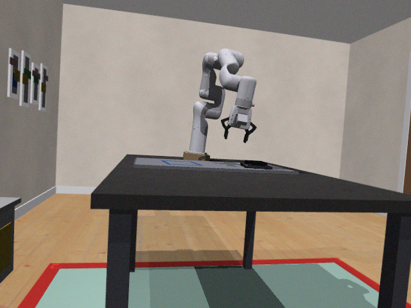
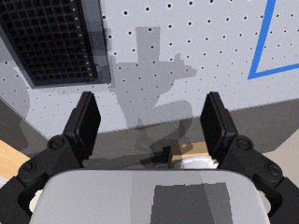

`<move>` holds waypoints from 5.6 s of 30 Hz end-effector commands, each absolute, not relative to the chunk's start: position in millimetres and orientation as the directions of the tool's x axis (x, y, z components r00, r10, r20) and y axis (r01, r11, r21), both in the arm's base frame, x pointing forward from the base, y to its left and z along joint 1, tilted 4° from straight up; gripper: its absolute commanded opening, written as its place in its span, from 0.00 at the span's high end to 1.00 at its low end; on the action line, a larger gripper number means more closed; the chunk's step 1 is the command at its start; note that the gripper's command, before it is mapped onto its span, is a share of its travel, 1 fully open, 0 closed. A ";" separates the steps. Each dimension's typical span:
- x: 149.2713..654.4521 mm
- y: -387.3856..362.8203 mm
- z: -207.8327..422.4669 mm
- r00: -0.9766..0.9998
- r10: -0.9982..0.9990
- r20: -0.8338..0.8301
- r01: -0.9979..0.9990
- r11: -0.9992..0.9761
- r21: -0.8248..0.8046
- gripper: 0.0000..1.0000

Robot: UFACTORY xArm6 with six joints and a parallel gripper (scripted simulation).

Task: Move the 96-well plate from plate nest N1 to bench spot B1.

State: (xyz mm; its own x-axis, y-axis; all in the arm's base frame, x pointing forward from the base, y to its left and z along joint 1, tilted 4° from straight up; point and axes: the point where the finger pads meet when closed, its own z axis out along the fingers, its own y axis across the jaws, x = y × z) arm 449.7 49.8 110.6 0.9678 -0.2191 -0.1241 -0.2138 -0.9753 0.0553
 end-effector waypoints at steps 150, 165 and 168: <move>488.0 151.5 24.7 0.965 -0.263 -0.002 -0.262 -0.962 -0.077 1.00; 487.9 151.5 24.7 0.965 -0.263 -0.002 -0.262 -0.962 -0.077 1.00; 487.9 151.5 24.7 0.965 -0.263 -0.002 -0.262 -0.962 -0.077 1.00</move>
